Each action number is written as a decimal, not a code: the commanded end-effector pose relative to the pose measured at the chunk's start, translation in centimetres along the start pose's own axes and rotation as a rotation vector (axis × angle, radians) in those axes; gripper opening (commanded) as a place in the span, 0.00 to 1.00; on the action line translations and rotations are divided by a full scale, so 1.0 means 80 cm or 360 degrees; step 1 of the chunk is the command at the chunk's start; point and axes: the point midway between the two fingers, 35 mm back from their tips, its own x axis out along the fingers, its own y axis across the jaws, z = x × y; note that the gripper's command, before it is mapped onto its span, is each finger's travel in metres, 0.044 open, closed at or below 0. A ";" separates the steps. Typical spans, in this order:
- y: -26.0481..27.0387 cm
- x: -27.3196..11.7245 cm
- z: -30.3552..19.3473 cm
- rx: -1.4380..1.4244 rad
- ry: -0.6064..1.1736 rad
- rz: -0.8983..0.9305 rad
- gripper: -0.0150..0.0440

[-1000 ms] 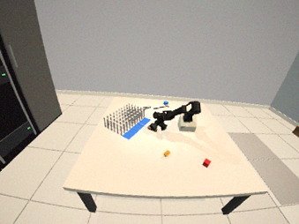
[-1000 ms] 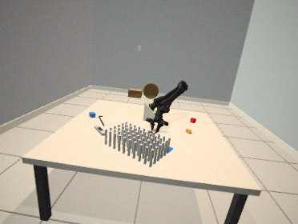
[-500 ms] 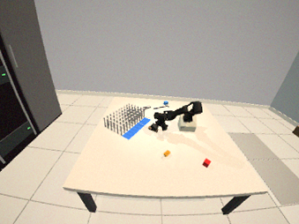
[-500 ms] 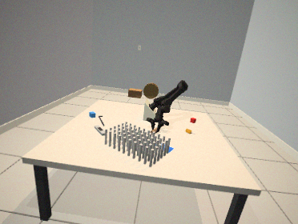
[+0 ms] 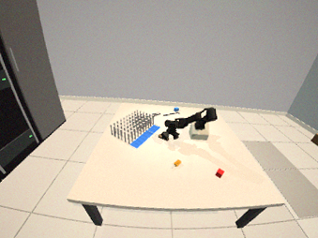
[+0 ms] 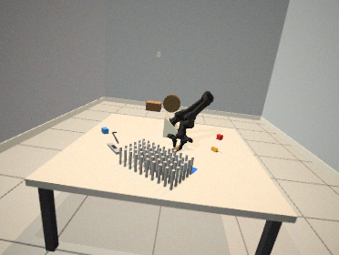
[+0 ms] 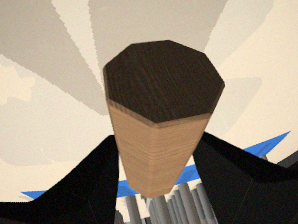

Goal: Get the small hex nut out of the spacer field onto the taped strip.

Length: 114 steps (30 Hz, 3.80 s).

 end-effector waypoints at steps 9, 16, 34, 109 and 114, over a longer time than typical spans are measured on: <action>0.002 -0.005 0.007 0.0006 0.0008 0.0006 0.25; 0.002 -0.007 0.011 0.0006 0.0008 0.0006 0.25; 0.001 -0.012 0.020 0.0006 0.0008 0.0007 0.25; -0.003 -0.078 0.048 0.0002 0.0009 0.0024 0.25; -0.008 -0.094 0.030 -0.0008 0.0007 0.0044 0.25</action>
